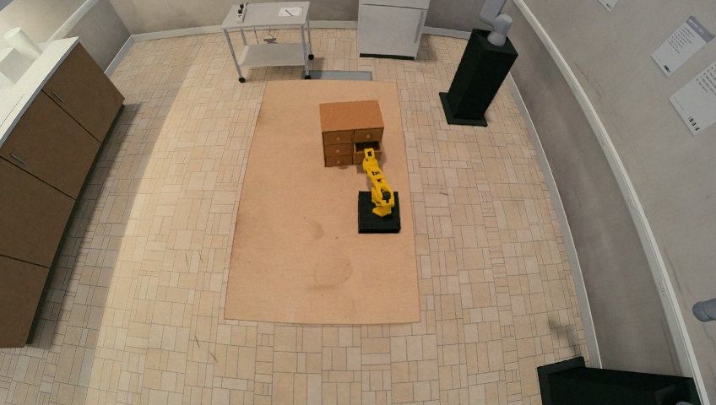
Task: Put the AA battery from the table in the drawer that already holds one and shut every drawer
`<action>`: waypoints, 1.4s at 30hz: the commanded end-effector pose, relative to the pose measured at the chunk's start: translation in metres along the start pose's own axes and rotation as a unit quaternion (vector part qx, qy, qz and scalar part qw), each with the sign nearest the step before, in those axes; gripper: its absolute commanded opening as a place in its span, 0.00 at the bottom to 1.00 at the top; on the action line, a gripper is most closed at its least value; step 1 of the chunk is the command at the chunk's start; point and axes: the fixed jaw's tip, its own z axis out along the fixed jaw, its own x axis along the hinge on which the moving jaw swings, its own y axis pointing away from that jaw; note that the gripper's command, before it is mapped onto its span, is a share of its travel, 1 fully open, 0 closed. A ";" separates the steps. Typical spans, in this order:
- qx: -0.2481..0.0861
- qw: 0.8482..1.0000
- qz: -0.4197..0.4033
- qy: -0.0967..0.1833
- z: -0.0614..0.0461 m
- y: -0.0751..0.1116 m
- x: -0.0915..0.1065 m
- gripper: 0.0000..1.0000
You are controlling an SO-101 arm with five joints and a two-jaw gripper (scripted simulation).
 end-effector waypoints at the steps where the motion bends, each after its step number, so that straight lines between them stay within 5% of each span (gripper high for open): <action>1: 0.003 1.000 0.000 0.004 0.000 -0.002 0.004 0.21; 42: 0.003 1.000 0.000 0.004 -0.001 -0.002 0.007 0.21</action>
